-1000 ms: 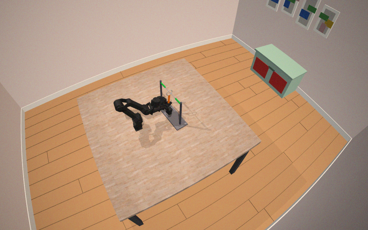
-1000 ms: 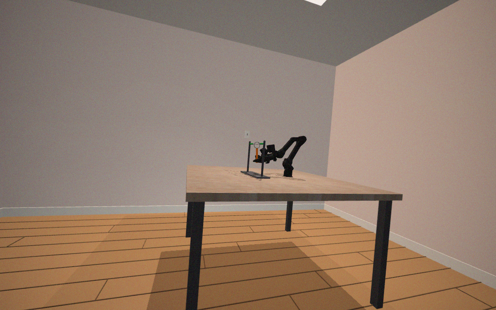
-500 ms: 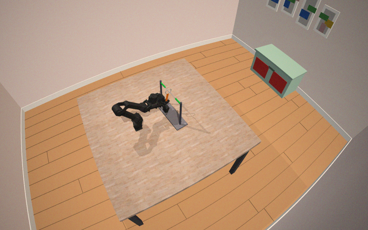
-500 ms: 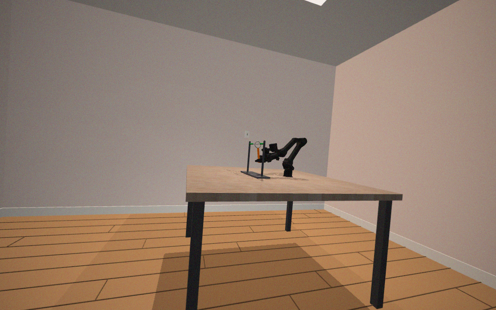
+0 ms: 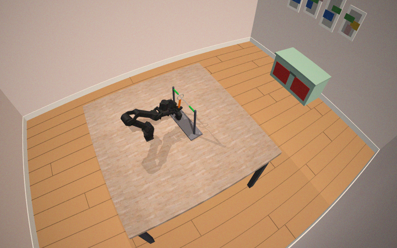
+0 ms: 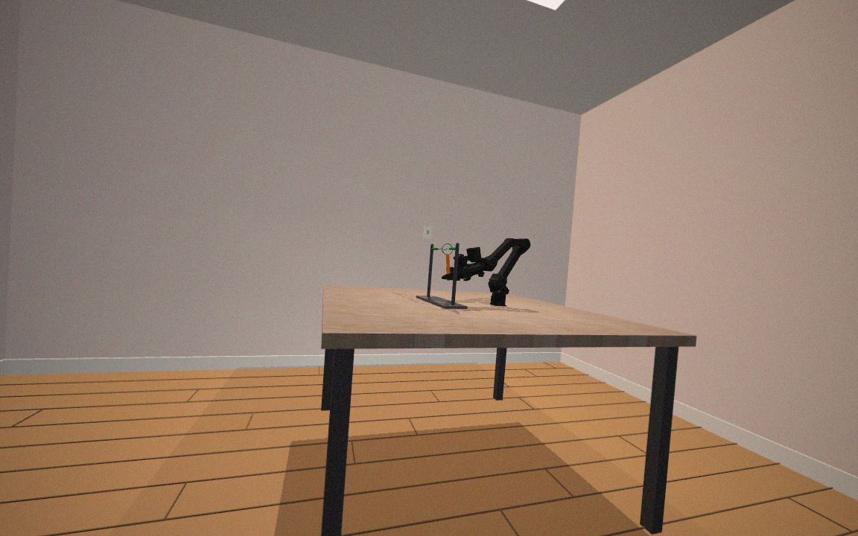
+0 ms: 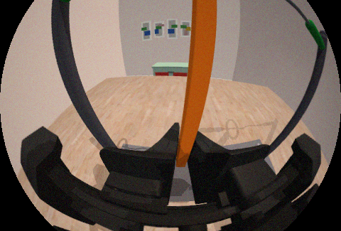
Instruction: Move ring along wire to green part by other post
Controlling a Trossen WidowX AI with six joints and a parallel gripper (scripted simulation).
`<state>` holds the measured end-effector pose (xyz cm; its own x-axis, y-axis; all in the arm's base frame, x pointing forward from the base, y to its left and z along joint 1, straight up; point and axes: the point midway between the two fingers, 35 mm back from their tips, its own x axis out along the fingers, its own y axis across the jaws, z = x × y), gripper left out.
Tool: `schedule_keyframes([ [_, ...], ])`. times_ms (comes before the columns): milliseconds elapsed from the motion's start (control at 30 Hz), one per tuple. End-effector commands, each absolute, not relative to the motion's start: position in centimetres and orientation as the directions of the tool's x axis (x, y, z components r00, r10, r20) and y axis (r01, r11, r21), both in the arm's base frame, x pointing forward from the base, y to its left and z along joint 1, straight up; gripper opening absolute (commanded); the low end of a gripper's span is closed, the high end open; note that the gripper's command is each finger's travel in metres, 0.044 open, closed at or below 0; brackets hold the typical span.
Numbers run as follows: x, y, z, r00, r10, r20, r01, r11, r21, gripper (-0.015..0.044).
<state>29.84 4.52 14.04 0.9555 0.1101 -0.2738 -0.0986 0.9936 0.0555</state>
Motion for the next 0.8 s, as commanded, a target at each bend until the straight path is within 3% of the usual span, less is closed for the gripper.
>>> schedule_keyframes([
  [0, 29.8, 4.7, 14.2, 0.957, 0.11, -0.27, -0.105, 0.994, 0.034, -0.015],
  [767, 29.7, 6.6, 14.2, 0.955, 0.122, -0.27, -0.126, 0.992, 0.003, -0.015],
])
